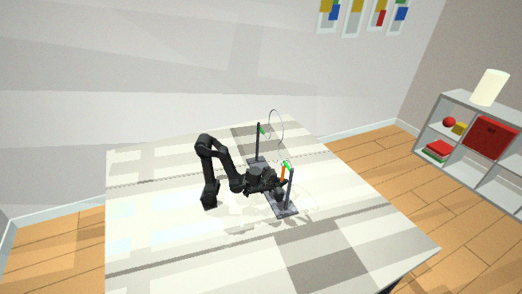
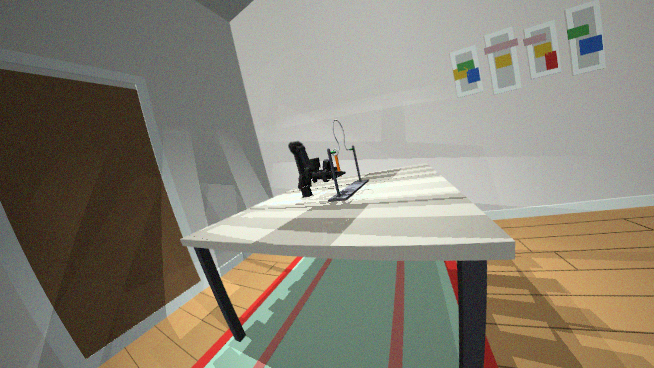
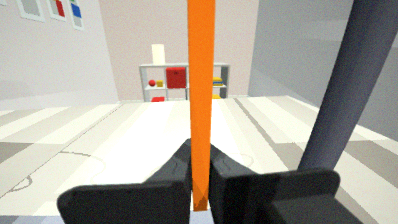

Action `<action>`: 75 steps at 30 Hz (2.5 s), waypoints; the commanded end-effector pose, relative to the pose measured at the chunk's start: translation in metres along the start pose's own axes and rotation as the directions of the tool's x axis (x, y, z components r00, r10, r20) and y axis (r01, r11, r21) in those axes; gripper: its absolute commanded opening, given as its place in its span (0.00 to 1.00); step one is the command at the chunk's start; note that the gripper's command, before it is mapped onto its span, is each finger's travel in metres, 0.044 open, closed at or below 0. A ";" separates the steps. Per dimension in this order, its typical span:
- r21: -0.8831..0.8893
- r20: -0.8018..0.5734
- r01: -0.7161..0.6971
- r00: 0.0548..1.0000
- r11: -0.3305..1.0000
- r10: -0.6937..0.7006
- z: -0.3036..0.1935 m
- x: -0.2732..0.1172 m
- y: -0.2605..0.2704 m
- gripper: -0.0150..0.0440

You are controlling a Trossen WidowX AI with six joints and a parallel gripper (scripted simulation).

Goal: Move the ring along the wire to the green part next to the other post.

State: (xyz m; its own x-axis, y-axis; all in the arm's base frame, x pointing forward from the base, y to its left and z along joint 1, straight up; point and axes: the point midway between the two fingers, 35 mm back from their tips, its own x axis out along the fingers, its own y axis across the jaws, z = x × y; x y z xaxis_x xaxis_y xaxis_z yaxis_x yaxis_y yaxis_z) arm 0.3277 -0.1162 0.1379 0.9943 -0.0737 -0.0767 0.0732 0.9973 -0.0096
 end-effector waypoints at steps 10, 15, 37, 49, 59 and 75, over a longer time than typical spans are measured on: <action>0.012 0.007 0.001 1.000 1.000 -0.001 0.002 0.000 0.014 0.00; 0.025 0.007 0.000 1.000 1.000 0.000 0.002 0.000 0.020 0.00; 0.249 0.014 -0.024 1.000 0.968 0.021 0.006 0.000 0.068 0.00; 0.468 0.015 -0.046 0.999 0.883 0.045 0.020 -0.002 0.104 0.00; 0.599 -0.058 -0.062 0.991 0.798 0.121 0.034 -0.015 0.125 0.00; 0.831 -0.145 -0.077 0.926 0.551 0.348 0.074 -0.047 0.156 0.00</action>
State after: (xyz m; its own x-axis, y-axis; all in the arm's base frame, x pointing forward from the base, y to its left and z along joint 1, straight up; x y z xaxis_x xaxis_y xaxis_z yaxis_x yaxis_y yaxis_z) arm 0.3028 0.0384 0.2008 0.9465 0.2316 -0.2246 0.0382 0.6108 0.7908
